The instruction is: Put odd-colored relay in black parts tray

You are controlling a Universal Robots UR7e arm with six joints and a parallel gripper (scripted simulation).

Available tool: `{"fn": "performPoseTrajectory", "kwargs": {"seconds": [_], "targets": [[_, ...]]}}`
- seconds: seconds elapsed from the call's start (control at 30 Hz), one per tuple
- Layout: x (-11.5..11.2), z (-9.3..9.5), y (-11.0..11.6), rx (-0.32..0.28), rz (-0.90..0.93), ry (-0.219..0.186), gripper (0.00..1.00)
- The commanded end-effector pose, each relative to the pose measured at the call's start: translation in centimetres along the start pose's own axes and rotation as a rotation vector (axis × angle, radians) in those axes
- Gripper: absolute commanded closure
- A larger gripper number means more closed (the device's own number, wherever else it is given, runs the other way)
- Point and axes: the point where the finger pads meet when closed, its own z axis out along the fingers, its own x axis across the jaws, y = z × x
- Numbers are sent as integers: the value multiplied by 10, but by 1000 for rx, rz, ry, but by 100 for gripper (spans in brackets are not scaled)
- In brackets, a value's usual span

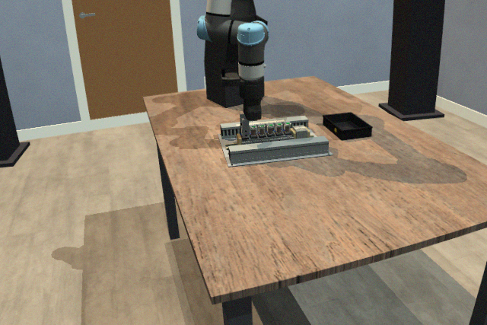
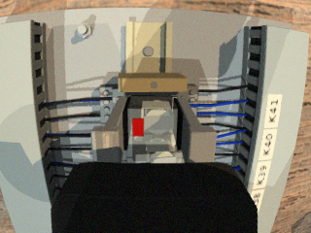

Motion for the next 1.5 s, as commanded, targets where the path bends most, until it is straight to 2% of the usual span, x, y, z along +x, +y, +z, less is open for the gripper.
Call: {"fn": "performPoseTrajectory", "kwargs": {"seconds": [0.0,0.3,1.17,1.47], "targets": [[0,0,0,0,0,-4,100],[0,-1,0,0,0,-32,100],[1,-1,0,0,0,-63,100],[2,-1,0,0,0,-85,100]]}}
